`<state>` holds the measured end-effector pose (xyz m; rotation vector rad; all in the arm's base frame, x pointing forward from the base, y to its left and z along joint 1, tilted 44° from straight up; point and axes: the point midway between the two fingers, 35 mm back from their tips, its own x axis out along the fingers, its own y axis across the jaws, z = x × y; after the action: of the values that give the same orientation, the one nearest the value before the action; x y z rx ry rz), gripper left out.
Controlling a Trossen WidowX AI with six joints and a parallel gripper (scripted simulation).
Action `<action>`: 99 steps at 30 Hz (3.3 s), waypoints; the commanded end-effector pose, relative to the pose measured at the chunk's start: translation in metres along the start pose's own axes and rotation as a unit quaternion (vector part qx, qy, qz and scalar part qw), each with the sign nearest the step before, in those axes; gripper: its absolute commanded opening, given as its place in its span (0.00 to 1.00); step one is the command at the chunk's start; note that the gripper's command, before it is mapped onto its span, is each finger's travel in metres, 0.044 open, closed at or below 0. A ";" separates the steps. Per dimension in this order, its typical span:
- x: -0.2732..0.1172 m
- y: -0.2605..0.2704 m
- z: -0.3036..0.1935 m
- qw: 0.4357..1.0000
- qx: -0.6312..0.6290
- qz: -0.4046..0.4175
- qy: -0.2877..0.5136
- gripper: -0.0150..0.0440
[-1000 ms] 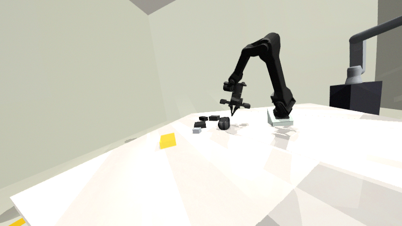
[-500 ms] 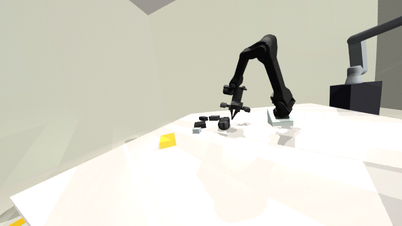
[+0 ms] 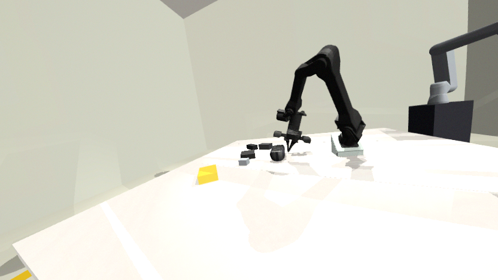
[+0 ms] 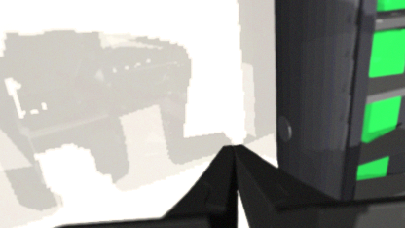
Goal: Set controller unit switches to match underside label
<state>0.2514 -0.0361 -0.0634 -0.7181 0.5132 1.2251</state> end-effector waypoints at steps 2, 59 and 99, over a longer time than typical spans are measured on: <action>0.002 0.000 0.000 1.000 0.003 0.001 -0.003 0.25; 0.014 -0.042 0.000 1.000 0.002 0.000 -0.003 0.25; 0.022 -0.066 0.001 1.000 0.001 -0.001 -0.004 0.25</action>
<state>0.3139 -0.0361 -0.0660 -0.6958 0.5341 1.2204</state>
